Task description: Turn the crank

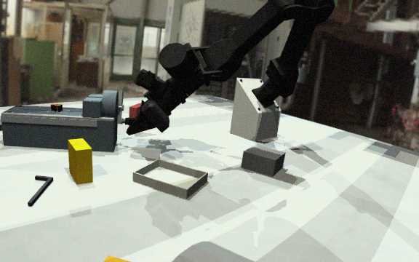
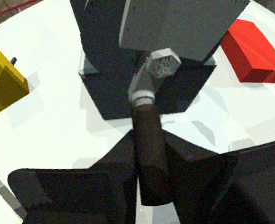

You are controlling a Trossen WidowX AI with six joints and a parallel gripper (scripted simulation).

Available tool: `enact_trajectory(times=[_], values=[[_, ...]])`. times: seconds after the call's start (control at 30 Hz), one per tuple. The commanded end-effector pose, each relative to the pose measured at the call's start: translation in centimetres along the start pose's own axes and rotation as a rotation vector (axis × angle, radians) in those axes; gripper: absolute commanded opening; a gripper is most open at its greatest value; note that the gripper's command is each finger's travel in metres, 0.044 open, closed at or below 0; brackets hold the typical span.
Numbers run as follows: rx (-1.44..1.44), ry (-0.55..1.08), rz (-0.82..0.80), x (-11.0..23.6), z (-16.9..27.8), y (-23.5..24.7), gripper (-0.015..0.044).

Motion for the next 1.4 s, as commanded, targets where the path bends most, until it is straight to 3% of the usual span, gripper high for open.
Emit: enact_trajectory(times=[0.0, 1.37], values=[[0.006, 0.001, -0.022, 0.20, -0.03, 0.84, 0.0000], [0.006, 0.001, -0.022, 0.53, -0.19, 1.38, 0.0000]])
Point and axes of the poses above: the point midway between the two fingers, 35 mm back from their tips, its own x axis back along the fingers, its own y axis across the jaws, z = x × y, the point moved 3 cm from there along x, back along the fingers, and after that the axes turned 9 degrees about -x, right-handed, at the moved point
